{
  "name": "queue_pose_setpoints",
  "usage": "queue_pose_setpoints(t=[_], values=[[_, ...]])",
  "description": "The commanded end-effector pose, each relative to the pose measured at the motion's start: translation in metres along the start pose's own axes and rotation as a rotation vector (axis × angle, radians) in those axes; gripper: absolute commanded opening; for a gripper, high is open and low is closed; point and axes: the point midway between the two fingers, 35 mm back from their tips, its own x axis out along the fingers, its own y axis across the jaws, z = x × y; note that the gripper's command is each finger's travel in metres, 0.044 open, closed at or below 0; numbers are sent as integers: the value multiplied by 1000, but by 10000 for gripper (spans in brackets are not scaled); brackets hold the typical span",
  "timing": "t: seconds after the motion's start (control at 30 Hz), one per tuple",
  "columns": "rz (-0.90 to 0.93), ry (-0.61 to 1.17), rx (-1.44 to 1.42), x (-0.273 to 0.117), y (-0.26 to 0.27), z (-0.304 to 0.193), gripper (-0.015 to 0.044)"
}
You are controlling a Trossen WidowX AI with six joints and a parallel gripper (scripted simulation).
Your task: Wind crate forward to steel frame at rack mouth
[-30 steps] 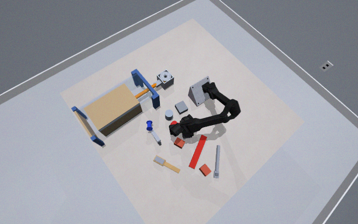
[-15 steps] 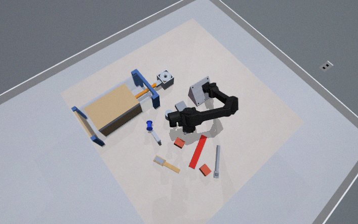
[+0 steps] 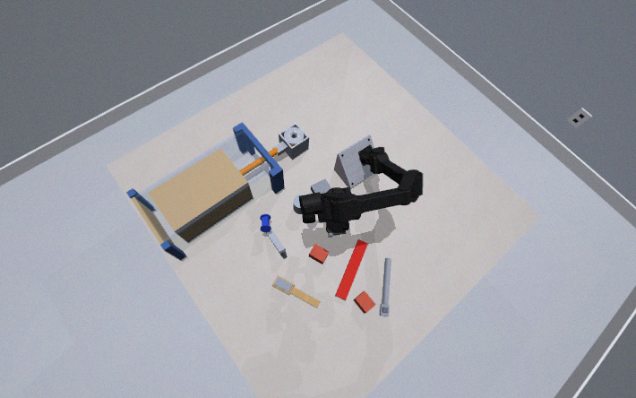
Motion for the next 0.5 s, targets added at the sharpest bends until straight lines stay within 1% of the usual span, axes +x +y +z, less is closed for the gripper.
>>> queue_pose_setpoints(t=[0.0, 0.3, 0.47], values=[[-8, 2, -5, -3, -1, 0, 0], [-1, 0, 2, 0, -1, 0, 0], [-11, 8, 103, -3, -17, -19, 0]])
